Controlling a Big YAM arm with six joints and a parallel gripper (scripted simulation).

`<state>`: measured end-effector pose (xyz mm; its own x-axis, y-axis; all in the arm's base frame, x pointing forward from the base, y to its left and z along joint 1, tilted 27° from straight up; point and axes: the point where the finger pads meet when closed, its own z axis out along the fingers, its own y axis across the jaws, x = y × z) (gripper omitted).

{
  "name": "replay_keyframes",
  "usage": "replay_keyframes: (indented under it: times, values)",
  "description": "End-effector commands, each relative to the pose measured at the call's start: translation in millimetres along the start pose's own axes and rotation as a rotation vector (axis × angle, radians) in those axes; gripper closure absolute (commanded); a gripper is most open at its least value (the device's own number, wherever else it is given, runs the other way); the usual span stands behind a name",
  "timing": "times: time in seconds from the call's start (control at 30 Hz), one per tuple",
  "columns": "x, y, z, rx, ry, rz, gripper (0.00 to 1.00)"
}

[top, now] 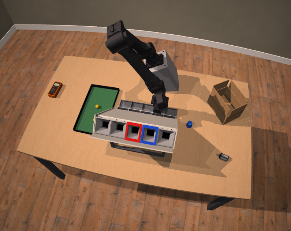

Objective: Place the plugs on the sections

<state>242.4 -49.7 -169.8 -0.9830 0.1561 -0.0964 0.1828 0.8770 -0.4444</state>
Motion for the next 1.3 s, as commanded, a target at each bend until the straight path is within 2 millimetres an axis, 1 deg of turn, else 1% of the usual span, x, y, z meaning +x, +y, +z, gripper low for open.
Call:
replay_keyframes:
  times: [0.0, 1.07, 1.1, 1.27]
  values:
    - [-6.7, 2.7, 1.2, -0.003, -0.019, -0.011, 1.00]
    - [-7.8, 2.5, 0.8, -0.004, -0.022, -0.009, 1.00]
    - [-7.8, 2.5, 0.8, -0.004, -0.022, -0.009, 0.41]
    - [-7.8, 2.5, 0.8, -0.004, -0.022, -0.009, 0.41]
